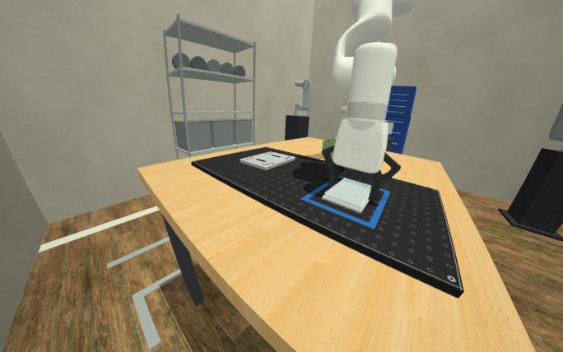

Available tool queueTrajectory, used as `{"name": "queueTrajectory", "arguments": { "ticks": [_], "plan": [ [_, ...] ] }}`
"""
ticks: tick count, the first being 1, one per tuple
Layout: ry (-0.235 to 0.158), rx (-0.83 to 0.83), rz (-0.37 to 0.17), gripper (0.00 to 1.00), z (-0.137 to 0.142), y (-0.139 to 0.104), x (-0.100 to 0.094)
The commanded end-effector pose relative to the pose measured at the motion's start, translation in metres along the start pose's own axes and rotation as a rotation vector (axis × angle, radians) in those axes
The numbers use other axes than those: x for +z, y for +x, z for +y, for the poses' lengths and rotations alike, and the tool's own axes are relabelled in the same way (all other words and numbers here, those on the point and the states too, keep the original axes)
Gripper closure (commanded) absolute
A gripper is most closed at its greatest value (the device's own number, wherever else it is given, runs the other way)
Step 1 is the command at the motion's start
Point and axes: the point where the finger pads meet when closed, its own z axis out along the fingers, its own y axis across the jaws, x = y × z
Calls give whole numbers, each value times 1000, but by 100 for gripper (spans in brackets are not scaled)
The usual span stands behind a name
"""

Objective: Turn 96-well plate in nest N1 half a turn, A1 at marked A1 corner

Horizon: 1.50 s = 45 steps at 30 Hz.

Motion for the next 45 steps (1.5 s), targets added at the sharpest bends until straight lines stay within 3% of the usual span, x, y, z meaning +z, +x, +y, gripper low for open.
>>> {"name": "queueTrajectory", "arguments": {
  "ticks": [1,4,5,45],
  "plan": [
    [1,0,-4,0,0,-1,-1],
    [1,0,-4,0,0,-1,-1],
    [1,0,-4,100,0,-1,-2],
    [1,0,-4,100,0,-1,-2]
  ]
}}
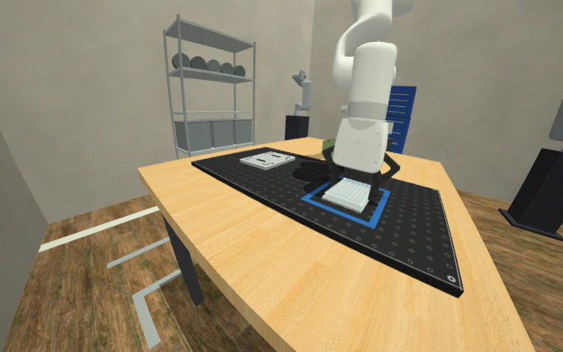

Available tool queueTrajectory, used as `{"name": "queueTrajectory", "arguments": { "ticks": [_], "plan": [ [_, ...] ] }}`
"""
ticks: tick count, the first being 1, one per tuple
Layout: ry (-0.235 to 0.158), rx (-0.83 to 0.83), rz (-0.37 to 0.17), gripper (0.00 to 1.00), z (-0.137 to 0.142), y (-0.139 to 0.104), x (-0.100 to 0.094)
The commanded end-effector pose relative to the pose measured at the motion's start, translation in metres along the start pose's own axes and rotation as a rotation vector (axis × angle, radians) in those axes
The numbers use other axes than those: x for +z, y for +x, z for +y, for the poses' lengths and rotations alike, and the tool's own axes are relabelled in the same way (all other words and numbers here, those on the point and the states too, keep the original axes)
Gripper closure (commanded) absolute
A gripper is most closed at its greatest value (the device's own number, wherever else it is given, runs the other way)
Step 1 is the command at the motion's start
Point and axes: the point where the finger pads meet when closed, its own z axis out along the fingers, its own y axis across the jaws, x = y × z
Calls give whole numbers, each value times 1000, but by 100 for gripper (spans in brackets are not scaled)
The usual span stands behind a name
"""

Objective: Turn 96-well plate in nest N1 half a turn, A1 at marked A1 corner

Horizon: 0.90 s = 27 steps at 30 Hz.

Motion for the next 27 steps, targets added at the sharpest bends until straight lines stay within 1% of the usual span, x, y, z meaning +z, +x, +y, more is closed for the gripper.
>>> {"name": "queueTrajectory", "arguments": {
  "ticks": [1,11,27],
  "plan": [
    [1,0,-4,100,0,-1,-1],
    [1,0,-4,100,0,-1,-1],
    [1,0,-4,100,1,-1,-11]
  ]
}}
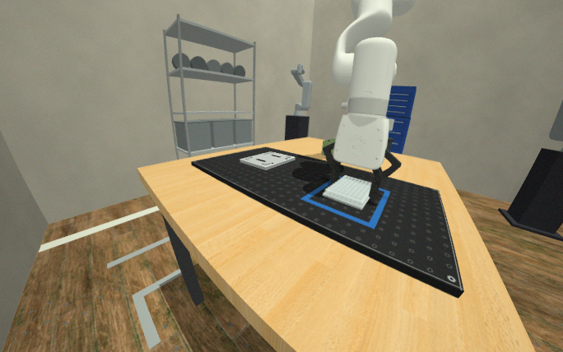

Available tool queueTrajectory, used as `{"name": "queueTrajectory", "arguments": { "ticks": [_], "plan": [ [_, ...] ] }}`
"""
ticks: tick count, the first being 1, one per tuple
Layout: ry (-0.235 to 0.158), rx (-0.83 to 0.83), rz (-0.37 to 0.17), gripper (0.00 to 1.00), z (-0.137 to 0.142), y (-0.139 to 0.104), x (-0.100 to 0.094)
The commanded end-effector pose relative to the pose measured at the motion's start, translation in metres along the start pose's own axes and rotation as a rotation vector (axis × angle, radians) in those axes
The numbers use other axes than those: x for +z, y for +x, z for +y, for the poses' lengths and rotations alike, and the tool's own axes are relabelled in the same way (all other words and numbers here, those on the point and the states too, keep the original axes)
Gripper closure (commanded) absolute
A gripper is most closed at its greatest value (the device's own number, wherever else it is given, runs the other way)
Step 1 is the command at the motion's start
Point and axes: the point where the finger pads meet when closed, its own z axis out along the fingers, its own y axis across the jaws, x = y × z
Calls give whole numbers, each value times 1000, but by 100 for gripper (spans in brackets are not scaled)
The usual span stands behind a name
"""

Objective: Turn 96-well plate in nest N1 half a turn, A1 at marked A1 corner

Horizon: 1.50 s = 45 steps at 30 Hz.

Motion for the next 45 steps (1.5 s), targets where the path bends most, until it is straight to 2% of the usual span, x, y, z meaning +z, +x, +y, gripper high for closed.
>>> {"name": "queueTrajectory", "arguments": {
  "ticks": [1,27,45],
  "plan": [
    [1,0,-4,100,0,-1,-4],
    [1,0,-4,100,0,-1,-14],
    [1,0,-4,100,1,-1,-41]
  ]
}}
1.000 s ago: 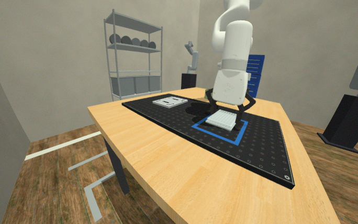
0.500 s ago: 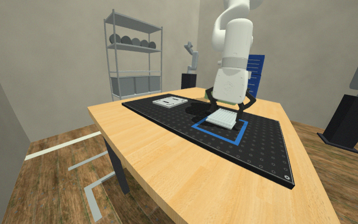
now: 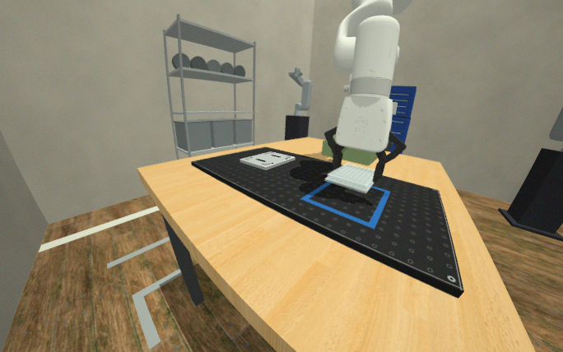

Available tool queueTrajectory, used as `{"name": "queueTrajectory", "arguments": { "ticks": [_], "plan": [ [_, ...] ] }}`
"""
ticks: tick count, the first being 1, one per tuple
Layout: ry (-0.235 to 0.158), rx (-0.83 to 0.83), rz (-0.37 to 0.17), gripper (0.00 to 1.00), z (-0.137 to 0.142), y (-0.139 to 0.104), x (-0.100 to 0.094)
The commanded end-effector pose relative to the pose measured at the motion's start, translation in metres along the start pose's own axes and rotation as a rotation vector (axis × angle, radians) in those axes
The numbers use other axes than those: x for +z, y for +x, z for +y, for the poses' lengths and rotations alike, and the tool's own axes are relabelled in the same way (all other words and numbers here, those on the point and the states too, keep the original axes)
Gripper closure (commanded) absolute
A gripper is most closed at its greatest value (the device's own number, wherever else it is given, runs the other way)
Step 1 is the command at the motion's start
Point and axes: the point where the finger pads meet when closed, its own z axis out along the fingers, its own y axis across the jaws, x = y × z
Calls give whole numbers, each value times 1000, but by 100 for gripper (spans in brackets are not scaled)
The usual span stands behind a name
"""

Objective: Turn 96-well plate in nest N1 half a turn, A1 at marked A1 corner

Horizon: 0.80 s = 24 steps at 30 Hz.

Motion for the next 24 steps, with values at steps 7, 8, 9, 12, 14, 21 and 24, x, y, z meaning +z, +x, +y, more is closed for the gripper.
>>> {"name": "queueTrajectory", "arguments": {
  "ticks": [7,8,9,12,14,21,24],
  "plan": [
    [1,0,-5,100,1,-1,-18],
    [1,0,-5,100,1,-1,-19],
    [1,0,-5,100,1,-1,-21],
    [1,0,-5,100,1,-1,-26],
    [1,0,-5,100,1,-1,-26],
    [1,0,-5,100,1,-1,-38],
    [1,0,-5,100,1,-1,-39]
  ]
}}
